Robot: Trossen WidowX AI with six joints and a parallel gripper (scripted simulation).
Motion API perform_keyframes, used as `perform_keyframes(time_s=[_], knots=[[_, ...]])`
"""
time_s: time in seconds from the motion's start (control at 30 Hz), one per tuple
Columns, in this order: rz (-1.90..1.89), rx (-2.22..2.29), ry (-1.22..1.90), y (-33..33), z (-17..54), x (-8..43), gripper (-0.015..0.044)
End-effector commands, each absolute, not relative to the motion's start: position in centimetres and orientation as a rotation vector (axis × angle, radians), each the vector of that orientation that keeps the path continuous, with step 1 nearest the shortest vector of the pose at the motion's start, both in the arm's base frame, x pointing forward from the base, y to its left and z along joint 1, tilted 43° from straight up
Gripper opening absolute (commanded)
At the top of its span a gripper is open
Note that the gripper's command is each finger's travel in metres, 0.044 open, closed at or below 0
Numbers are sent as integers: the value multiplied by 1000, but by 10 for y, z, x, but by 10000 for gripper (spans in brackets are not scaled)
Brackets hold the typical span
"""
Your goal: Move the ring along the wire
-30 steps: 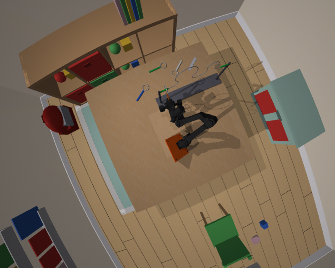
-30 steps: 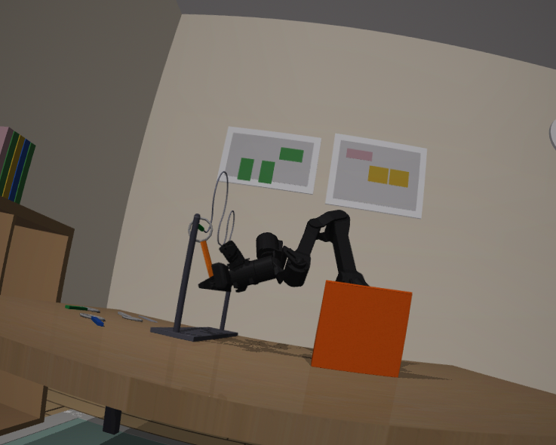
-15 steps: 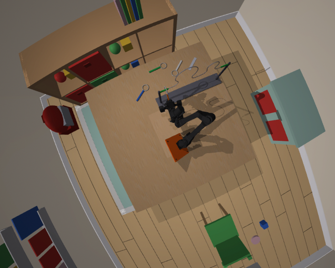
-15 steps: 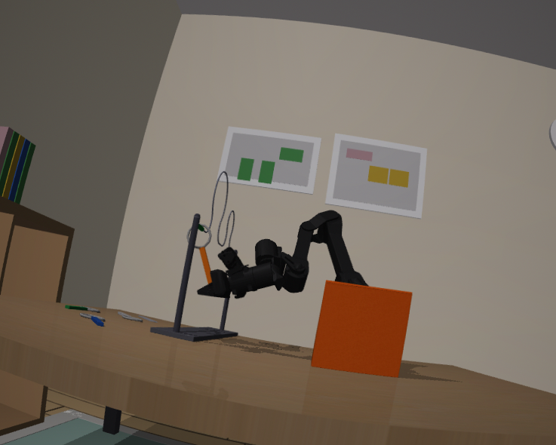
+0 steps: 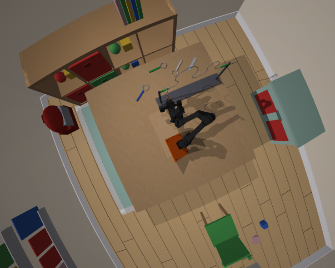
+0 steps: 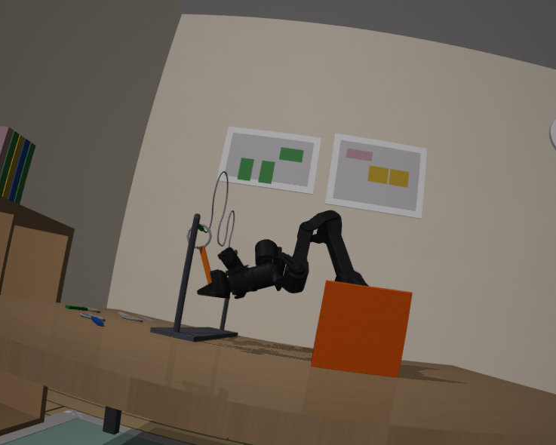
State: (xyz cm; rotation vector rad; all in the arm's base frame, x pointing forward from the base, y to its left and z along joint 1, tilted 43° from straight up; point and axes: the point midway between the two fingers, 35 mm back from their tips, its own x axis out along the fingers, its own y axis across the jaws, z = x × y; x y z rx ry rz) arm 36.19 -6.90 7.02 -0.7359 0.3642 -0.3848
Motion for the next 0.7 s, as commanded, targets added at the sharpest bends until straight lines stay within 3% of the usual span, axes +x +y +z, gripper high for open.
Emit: perform_keyframes(time_s=[0.0, 0.1, 0.5, 0.67], knots=[[-382, -738, 364, -69, 70, 362, -150], [-382, -738, 364, -69, 70, 362, -150], [-385, -736, 364, -68, 71, 360, 160], [-383, -736, 365, -60, 74, 347, 160]])
